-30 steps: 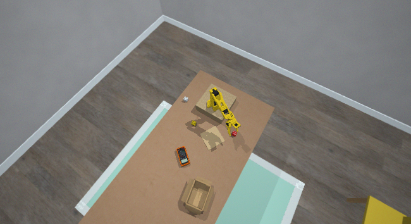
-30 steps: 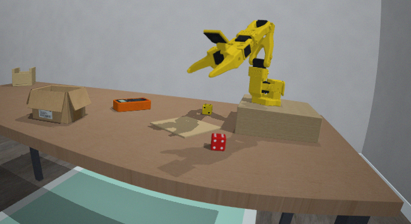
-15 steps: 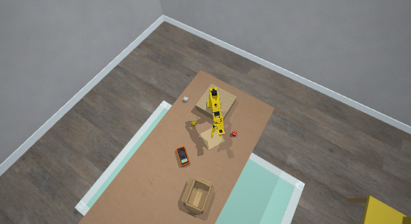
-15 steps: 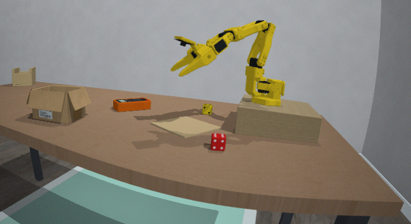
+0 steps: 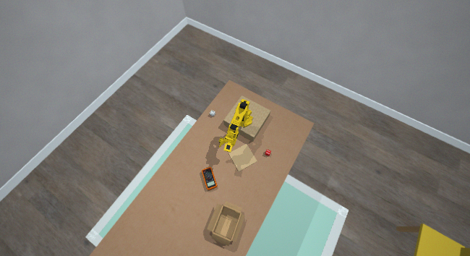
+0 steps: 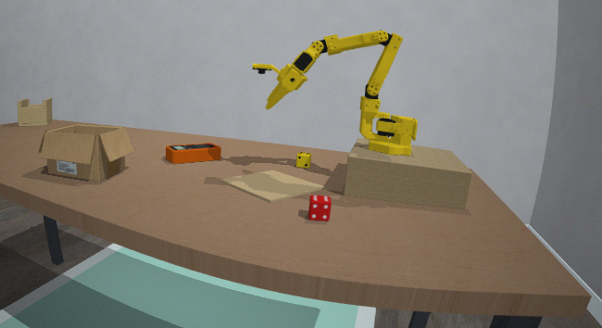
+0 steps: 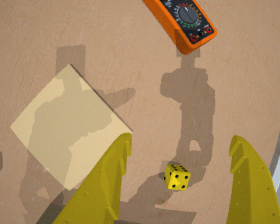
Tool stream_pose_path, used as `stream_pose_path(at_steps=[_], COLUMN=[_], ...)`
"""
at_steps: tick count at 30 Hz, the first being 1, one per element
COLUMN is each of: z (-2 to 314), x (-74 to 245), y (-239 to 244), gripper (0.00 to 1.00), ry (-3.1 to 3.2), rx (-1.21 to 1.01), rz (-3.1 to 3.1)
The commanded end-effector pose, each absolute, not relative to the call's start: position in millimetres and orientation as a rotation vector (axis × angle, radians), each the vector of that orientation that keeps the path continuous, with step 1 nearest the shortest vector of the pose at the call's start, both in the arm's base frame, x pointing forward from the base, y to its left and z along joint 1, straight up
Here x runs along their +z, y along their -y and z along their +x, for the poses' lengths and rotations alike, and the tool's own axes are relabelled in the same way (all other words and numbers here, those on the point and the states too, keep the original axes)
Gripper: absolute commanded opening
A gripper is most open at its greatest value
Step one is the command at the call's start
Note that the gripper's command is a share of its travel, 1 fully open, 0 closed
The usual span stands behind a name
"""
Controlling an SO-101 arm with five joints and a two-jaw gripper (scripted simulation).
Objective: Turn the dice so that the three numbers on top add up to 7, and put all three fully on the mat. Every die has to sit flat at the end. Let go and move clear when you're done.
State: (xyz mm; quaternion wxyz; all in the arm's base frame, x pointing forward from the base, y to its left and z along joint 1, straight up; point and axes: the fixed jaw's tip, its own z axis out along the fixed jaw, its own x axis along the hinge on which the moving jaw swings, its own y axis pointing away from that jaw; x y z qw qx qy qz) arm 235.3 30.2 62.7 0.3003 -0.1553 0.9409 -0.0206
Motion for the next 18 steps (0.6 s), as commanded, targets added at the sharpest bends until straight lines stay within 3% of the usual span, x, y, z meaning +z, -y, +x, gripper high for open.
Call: stream_pose_path(at_steps=[1, 18], z=[232, 213], x=[68, 68], y=[8, 53], gripper=[0.35, 0.35], ry=[-2.568, -2.681], rx=[-0.130, -0.195], rz=[-0.285, -0.078])
